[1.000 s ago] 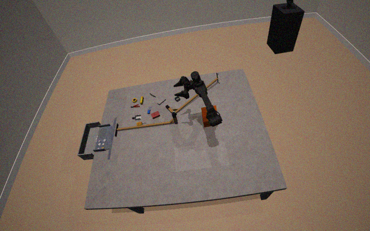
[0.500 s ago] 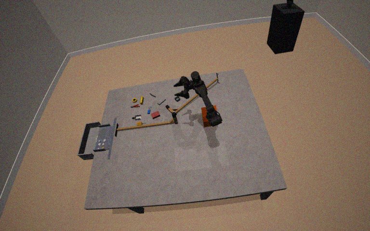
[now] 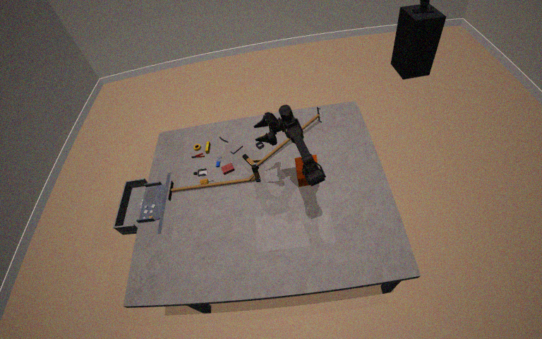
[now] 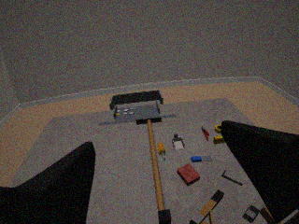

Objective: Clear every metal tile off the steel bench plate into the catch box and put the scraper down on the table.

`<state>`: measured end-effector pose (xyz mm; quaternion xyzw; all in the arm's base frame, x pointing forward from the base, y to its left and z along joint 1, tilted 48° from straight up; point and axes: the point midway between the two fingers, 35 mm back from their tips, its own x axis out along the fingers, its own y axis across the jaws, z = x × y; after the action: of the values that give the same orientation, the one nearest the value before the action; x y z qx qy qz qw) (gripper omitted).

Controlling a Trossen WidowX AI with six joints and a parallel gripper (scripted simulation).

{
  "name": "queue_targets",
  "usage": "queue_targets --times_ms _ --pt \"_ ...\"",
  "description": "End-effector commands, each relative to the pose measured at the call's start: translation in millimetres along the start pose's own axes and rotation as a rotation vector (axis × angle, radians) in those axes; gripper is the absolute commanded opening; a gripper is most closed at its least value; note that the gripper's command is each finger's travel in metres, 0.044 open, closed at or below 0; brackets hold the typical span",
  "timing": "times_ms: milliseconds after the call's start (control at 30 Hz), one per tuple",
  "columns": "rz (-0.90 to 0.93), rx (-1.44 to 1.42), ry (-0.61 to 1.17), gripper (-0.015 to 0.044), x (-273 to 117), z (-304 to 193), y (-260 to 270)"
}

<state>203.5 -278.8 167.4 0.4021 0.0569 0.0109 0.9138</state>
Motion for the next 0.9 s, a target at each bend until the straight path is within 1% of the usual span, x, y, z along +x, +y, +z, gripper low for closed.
queue_targets --times_ms 0,467,867 --pt "-0.002 0.015 0.029 0.044 10.4 -10.6 -3.7" --pt "-0.021 0.055 0.197 0.044 57.2 -69.9 -15.1" --pt "-0.038 0.067 0.374 0.044 86.3 -130.4 -17.4"
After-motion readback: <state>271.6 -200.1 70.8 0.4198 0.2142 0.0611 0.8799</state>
